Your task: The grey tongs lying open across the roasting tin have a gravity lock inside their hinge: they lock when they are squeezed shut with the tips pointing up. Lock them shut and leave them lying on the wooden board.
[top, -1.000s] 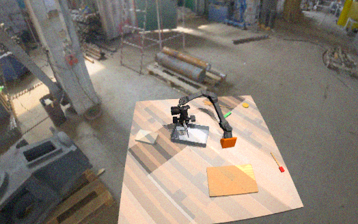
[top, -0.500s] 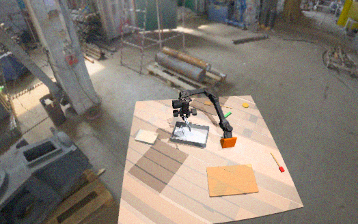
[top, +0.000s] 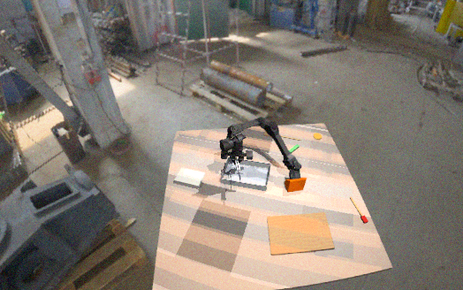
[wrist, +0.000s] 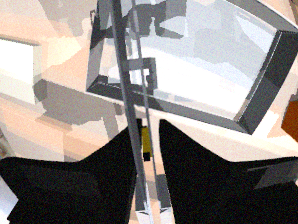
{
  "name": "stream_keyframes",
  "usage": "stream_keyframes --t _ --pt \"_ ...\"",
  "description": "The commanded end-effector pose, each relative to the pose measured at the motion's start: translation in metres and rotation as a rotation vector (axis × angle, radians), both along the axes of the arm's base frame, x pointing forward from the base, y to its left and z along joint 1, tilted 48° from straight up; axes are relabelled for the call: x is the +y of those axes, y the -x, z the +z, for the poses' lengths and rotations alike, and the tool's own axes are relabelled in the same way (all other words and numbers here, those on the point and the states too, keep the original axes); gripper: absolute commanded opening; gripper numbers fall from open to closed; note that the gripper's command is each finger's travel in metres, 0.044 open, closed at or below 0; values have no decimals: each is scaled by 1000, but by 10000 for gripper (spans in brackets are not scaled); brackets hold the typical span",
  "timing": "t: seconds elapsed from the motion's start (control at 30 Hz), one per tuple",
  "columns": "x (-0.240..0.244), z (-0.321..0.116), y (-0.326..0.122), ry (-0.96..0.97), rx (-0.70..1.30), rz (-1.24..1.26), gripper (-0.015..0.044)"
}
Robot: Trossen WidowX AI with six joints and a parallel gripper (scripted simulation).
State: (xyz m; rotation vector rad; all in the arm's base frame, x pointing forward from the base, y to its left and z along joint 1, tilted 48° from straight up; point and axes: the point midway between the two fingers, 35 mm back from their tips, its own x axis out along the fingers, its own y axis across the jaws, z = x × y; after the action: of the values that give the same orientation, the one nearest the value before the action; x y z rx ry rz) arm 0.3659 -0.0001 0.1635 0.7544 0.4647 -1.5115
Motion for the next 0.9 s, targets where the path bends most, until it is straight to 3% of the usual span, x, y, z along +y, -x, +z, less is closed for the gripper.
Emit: stream_keyframes --t 0.0,0.87 --pt "20 -16 -7 -17 -44 -35 -150" --pt "153 -158 8 -29 -282 -328 -150"
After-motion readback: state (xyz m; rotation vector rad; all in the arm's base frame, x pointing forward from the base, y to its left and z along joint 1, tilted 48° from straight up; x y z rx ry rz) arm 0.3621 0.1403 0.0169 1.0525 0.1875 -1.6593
